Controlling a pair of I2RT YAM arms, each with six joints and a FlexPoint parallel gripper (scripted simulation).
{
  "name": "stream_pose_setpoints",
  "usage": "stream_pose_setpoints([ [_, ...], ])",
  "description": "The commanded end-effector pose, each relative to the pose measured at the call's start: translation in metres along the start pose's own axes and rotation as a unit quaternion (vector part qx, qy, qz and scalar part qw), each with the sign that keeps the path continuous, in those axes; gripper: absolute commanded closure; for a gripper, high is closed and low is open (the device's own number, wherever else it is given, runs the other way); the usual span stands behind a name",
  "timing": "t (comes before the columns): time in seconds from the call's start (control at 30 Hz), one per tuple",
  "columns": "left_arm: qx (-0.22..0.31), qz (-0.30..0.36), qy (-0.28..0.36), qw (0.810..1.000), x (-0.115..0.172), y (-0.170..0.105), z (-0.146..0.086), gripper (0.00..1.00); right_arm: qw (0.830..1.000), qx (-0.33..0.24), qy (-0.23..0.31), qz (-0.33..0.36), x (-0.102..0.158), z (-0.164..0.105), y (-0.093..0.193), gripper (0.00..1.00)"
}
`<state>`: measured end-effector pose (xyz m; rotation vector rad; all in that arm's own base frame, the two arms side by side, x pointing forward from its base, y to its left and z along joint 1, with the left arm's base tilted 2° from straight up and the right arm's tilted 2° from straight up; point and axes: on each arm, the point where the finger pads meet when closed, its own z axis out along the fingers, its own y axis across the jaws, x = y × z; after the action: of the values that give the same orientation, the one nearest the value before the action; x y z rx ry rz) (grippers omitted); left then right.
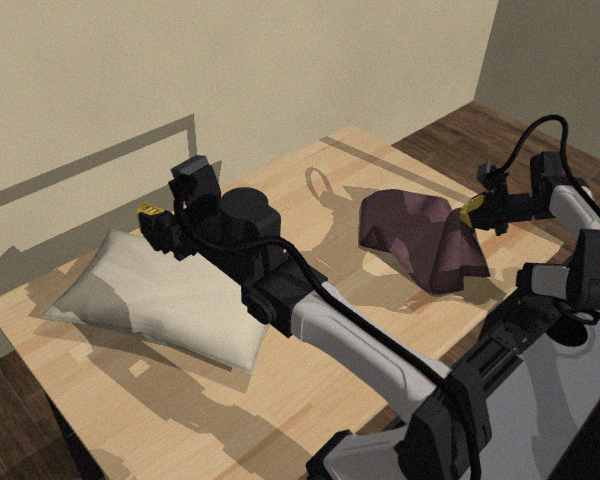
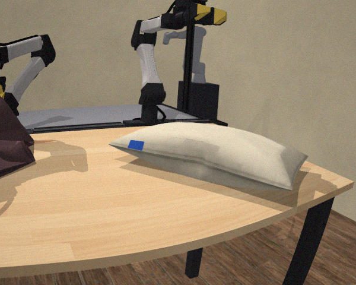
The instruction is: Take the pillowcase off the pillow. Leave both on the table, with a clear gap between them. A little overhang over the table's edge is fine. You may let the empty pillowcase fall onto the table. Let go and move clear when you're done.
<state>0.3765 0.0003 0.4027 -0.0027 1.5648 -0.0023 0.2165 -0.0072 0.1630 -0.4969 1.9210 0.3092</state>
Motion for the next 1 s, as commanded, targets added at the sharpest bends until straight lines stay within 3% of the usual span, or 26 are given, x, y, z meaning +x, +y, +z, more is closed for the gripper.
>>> stream_pose_setpoints([
  [0.0, 0.015, 0.006, -0.046, 0.999, -0.029, -0.0079, -0.0001, 0.4, 1.0, 0.011, -0.001, -0.011, 0.0004, 0.0013, -0.0054, 0.93],
  [0.4, 0.015, 0.006, -0.046, 0.999, -0.029, -0.0079, -0.0001, 0.4, 1.0, 0.011, -0.001, -0.011, 0.0004, 0.0013, -0.0054, 0.91],
  [0.43, 0.015, 0.006, -0.046, 0.999, -0.029, -0.0079, -0.0001, 0.4, 1.0, 0.011, -0.001, -0.011, 0.0004, 0.0013, -0.0054, 0.4],
  [0.97, 0.015, 0.006, -0.046, 0.999, -0.029, -0.0079, -0.0001, 0.4, 1.0, 0.011, -0.001, -0.011, 0.0004, 0.0013, -0.0054, 0.4],
])
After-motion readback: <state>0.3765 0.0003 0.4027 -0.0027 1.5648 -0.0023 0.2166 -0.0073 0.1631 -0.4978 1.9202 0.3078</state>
